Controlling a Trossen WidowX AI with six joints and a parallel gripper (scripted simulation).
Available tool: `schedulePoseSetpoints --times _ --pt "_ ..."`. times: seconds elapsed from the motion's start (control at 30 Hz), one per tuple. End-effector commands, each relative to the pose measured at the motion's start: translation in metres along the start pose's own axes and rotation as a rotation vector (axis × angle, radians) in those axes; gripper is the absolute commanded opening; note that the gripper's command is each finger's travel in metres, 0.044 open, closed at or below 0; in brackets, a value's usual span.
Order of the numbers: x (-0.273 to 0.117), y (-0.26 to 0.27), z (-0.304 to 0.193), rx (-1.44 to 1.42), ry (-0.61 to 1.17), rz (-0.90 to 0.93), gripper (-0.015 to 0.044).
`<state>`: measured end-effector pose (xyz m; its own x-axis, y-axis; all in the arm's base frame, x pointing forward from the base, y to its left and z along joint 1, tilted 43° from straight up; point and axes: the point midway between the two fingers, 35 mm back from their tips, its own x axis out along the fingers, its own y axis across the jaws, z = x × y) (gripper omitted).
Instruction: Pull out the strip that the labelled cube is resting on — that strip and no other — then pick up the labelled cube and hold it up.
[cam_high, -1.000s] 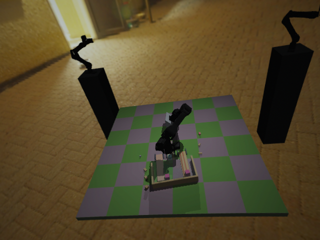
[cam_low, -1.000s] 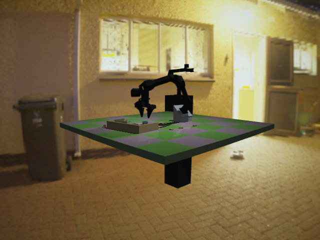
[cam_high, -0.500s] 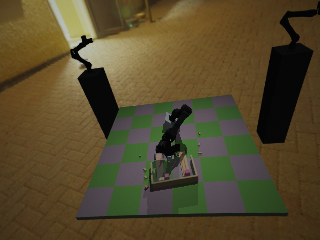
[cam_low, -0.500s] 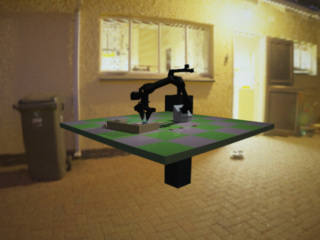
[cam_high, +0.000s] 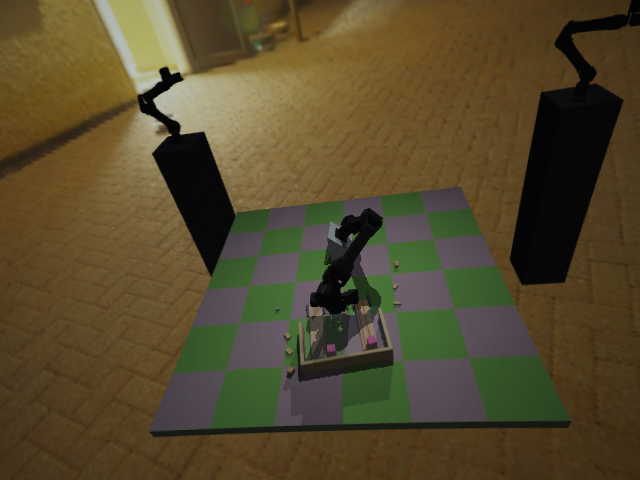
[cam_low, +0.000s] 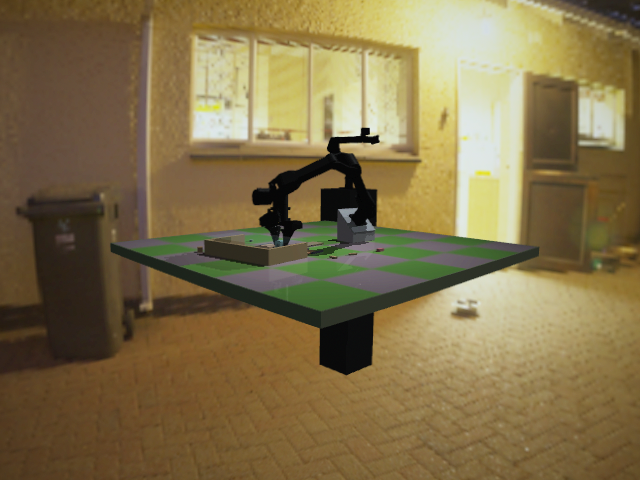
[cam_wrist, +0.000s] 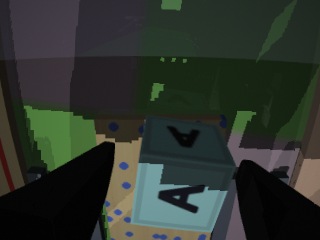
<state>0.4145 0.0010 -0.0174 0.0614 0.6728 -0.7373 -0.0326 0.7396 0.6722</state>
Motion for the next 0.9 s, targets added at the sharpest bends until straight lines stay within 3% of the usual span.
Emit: schedulePoseSetpoints --times 0.0,0.03,0.13,0.43,0.57,0.87 --pt "0.005 0.000 -0.001 0.008 0.000 0.004 0.0250" --pt "0.005 0.000 -0.001 0.008 0.000 0.004 0.0250" --pt "0.003 0.000 0.000 0.000 0.001 0.000 0.0171" --pt "0.003 0.000 0.000 0.000 0.001 0.000 0.0111" --pt "0.000 0.000 -0.003 0.000 0.001 0.000 0.0006" --pt "-0.028 0.001 -0.041 0.007 0.003 0.001 0.0000"
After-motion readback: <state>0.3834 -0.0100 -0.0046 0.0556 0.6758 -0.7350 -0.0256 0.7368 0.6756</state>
